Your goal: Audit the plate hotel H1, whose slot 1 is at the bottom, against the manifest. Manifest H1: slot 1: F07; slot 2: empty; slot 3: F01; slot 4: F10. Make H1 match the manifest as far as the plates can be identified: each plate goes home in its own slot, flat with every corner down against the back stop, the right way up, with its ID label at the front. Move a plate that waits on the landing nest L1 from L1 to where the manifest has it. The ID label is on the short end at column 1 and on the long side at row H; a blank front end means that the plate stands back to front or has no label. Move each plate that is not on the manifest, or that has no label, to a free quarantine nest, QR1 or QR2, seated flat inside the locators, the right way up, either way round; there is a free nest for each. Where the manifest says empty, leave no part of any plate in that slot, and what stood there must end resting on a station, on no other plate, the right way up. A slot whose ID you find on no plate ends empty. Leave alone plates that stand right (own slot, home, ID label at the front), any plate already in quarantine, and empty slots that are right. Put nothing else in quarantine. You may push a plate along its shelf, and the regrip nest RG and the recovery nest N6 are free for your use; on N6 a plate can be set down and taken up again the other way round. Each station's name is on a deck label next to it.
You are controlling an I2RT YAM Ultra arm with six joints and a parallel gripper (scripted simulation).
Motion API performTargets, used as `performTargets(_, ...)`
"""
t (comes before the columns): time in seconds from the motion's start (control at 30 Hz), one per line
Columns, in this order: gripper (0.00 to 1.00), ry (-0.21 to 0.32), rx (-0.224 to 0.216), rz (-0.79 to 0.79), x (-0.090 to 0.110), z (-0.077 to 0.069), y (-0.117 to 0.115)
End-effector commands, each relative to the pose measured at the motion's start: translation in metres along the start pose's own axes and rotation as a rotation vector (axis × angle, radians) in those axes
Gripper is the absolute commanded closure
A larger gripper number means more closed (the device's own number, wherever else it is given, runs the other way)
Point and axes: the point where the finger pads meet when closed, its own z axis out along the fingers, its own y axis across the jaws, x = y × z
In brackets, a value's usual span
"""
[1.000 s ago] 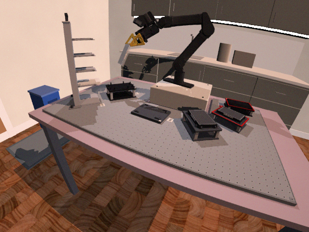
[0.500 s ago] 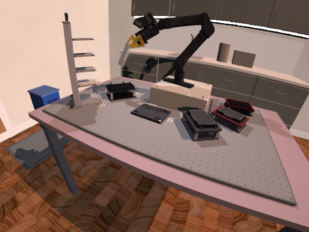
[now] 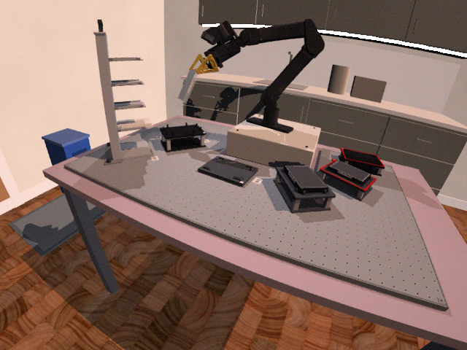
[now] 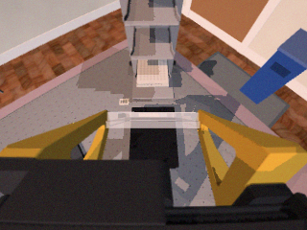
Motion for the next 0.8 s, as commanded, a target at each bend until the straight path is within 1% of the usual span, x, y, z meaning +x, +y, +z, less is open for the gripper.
performTargets(0.0,0.14,-0.022,0.001,-0.015,-0.0061,-0.0012,-0.0002)
performTargets(0.77,0.14,-0.022,0.001,-0.015,0.002,0.0036,-0.0003)
